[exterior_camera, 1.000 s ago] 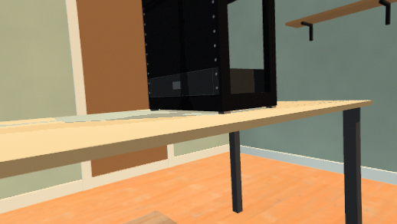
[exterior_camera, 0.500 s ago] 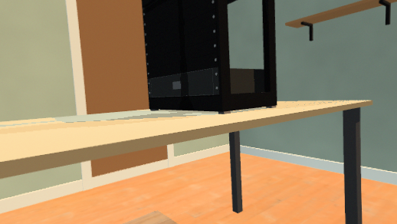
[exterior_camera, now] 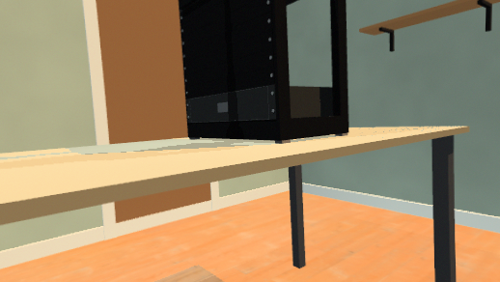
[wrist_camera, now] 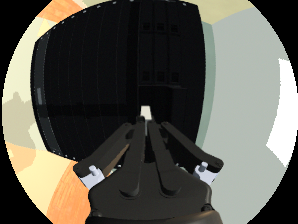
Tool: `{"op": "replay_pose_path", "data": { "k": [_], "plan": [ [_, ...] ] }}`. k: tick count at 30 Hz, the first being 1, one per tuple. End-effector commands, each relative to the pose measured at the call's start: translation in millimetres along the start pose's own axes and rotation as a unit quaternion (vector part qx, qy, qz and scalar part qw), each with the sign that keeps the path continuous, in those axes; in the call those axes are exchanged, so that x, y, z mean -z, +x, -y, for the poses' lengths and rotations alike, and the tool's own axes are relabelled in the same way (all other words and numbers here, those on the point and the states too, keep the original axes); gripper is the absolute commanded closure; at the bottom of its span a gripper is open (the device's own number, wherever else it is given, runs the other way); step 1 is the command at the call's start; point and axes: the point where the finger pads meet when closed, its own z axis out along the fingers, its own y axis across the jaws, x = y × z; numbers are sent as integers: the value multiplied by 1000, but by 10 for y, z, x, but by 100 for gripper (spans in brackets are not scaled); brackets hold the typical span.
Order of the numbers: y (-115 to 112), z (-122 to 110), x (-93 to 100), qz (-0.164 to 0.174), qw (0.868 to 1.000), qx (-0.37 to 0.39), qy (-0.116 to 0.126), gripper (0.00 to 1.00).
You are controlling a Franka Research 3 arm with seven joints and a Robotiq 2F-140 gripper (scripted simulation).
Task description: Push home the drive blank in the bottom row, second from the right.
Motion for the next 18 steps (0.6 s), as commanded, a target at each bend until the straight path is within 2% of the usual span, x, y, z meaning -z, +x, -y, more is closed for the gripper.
{"op": "replay_pose_path", "data": {
  "k": [1, 9, 13, 18],
  "plan": [
    [-30, -7, -16, 2, 1000, -4, -1, 100],
    [-29, -7, 34, 2, 1000, -4, -1, 100],
    [-29, -7, 198, 2, 1000, -4, -1, 100],
    [-29, -7, 497, 2, 1000, -4, -1, 100]
  ]
}}
